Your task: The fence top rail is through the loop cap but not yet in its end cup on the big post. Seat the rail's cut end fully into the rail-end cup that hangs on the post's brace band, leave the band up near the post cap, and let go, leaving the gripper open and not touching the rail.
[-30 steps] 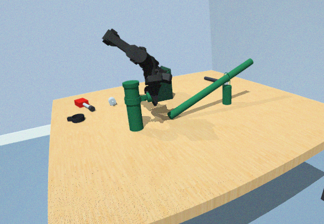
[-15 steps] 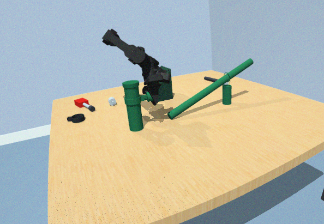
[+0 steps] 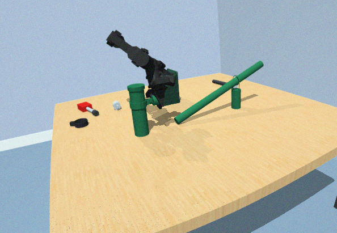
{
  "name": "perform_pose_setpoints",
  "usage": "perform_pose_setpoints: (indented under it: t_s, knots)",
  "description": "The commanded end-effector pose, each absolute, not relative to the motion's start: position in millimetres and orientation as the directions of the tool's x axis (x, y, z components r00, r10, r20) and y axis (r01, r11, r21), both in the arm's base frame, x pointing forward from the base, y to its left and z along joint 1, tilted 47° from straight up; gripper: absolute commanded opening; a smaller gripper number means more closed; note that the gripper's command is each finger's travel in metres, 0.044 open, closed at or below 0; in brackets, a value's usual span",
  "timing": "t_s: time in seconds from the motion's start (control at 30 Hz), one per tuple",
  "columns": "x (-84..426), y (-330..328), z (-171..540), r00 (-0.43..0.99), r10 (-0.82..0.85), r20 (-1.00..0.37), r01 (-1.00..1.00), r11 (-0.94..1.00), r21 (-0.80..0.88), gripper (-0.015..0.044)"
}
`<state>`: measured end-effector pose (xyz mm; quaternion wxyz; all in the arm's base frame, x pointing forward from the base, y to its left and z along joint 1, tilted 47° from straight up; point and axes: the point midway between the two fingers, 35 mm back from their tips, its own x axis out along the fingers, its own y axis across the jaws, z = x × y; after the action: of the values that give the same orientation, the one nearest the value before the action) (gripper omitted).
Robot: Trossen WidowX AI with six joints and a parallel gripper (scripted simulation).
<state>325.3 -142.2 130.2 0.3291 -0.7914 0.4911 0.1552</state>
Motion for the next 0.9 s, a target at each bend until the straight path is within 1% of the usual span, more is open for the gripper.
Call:
perform_pose_setpoints:
  t_s: [0.0, 0.47, 0.87]
  knots:
    - [321.5, -141.7, 129.7, 0.472, -0.661, -0.583, -0.881, -0.327, -0.342, 0.0000]
    - [314.2, -141.6, 129.9, 0.471, -0.635, -0.612, -0.881, -0.374, -0.291, 0.0000]
    - [318.1, -141.6, 129.7, 0.472, -0.649, -0.597, -0.882, -0.349, -0.318, 0.0000]
